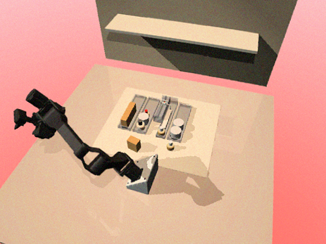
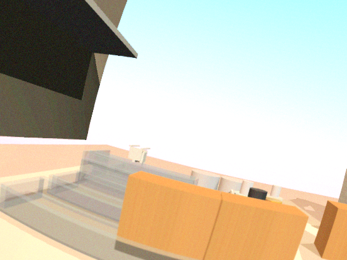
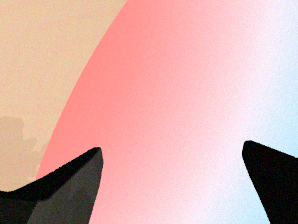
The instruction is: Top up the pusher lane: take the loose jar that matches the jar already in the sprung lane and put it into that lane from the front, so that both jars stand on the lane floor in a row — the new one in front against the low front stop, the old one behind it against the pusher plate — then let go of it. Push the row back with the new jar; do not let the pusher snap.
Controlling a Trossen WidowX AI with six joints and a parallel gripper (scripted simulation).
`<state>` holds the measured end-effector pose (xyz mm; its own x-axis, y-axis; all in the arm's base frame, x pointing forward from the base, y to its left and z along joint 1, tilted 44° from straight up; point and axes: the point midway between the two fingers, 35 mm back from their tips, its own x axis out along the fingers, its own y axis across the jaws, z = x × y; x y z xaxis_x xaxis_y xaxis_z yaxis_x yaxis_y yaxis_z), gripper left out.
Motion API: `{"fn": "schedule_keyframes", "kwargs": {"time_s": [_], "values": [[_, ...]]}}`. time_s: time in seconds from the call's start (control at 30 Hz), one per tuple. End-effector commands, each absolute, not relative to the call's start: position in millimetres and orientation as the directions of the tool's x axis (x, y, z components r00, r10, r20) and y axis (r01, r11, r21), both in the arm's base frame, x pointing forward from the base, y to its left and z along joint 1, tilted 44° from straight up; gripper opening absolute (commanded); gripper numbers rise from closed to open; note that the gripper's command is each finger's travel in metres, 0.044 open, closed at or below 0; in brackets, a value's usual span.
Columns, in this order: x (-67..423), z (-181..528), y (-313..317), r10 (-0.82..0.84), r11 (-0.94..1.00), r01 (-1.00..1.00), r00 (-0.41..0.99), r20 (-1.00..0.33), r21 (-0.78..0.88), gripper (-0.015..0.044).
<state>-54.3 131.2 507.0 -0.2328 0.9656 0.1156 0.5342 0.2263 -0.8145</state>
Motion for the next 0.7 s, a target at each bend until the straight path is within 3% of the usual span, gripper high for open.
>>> {"fn": "schedule_keyframes", "kwargs": {"time_s": [0.0,0.13,0.37,0.5,0.67], "values": [[-53,507,132,0.966,0.223,0.531,-0.230,0.115,-0.817,0.0426],[-26,503,146,0.984,0.155,0.459,-0.153,0.094,-0.875,0.0440],[76,476,175,0.993,-0.023,0.152,0.120,-0.005,-0.988,0.0440],[133,454,175,0.959,-0.073,-0.027,0.273,-0.078,-0.997,0.0440],[180,430,168,0.916,-0.086,-0.198,0.369,-0.156,-0.976,0.0440]]}}
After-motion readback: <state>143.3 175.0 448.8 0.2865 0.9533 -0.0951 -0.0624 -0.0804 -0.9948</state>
